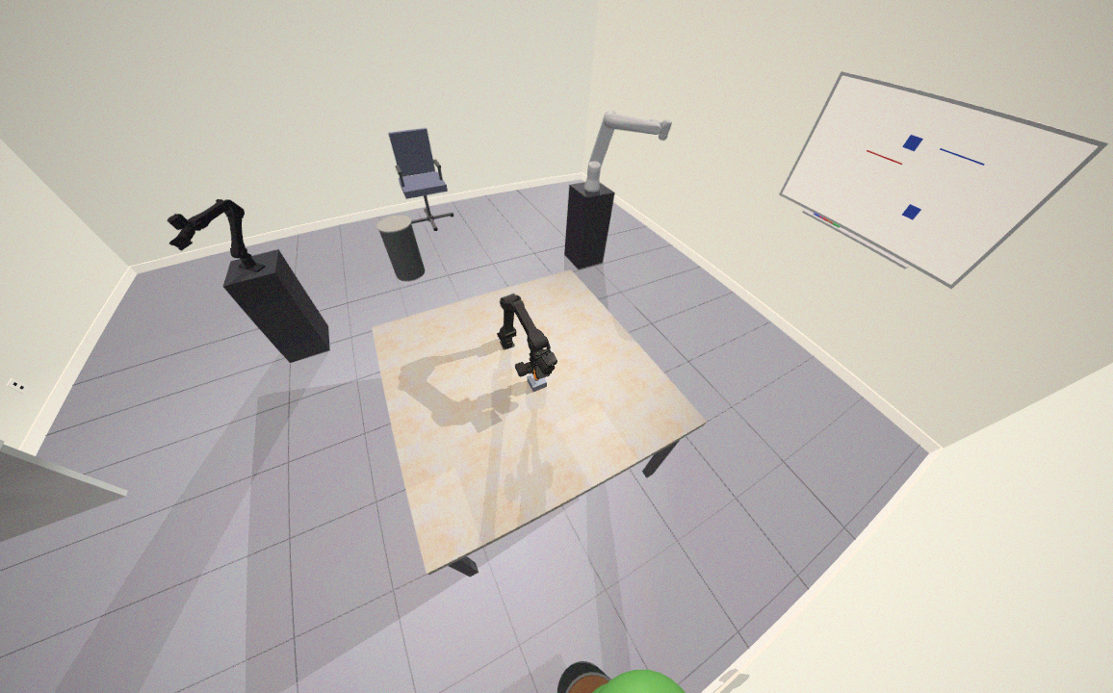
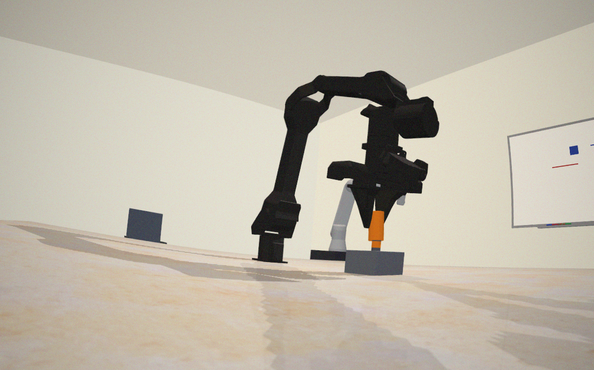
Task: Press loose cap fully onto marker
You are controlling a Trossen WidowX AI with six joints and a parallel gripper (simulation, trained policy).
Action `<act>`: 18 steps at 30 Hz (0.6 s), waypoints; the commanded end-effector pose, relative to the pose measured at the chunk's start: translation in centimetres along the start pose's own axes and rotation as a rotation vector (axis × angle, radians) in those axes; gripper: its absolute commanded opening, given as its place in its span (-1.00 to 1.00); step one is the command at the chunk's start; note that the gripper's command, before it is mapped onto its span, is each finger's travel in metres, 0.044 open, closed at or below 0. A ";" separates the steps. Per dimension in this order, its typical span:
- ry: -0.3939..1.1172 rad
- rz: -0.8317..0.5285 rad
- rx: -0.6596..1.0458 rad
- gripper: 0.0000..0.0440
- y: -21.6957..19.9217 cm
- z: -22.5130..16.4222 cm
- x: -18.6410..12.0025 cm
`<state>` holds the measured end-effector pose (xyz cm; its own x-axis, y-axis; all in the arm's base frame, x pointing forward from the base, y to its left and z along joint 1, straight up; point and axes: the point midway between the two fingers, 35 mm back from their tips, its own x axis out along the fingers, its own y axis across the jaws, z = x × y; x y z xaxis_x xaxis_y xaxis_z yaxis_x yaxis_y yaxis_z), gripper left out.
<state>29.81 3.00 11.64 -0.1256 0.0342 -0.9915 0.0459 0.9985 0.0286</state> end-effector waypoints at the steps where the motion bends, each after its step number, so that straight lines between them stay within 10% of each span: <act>1: 0.068 0.001 -0.002 -0.39 -0.1 -1.4 1.2; 5: 0.080 0.004 -0.002 -0.27 -0.1 -1.8 1.2; 18: 0.033 0.027 -0.005 1.00 0.0 -2.7 0.5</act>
<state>27.16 3.06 11.24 -0.1823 0.0543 -0.9817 0.0462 0.9978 0.0466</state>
